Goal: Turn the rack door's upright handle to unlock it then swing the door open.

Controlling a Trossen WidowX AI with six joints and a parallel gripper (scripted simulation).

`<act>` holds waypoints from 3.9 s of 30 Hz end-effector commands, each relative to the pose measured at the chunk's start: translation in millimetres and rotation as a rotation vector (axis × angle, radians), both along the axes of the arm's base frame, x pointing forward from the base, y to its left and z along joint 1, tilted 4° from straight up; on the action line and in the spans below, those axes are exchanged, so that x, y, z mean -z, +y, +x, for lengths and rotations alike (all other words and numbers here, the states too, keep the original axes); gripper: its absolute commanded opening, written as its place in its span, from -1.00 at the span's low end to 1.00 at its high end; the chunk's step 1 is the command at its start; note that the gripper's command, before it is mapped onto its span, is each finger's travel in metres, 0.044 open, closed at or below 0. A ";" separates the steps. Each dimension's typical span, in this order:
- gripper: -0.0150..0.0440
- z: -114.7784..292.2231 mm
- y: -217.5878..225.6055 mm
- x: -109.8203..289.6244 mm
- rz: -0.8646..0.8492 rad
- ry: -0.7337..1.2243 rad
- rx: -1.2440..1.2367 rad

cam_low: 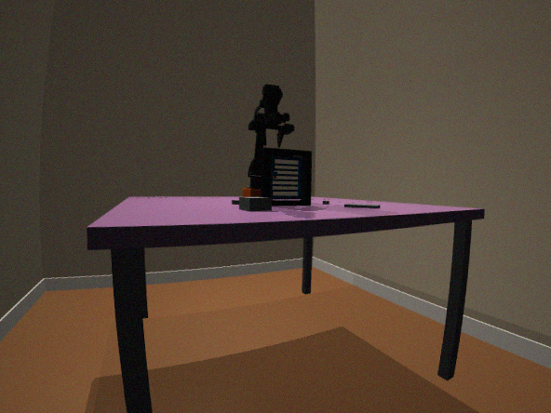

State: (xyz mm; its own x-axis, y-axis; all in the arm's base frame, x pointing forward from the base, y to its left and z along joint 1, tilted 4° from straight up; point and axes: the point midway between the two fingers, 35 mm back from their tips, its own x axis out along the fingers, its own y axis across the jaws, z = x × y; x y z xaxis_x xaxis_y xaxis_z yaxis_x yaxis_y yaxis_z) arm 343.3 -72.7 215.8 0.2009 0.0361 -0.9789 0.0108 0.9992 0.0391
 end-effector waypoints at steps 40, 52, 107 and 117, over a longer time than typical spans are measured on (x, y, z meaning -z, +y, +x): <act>0.47 -6.0 -0.6 53.5 0.025 0.161 0.005; 0.47 -6.8 1.0 70.8 0.019 0.173 0.006; -0.45 -6.8 0.9 70.8 0.189 0.207 1.500; -0.45 -6.8 0.9 70.8 0.235 0.203 1.916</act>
State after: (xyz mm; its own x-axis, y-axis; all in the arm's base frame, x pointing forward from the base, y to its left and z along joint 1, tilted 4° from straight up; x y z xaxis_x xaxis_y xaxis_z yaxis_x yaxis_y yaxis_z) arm 336.1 -72.3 144.9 0.0269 0.0518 -0.9983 0.9618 -0.2734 0.0117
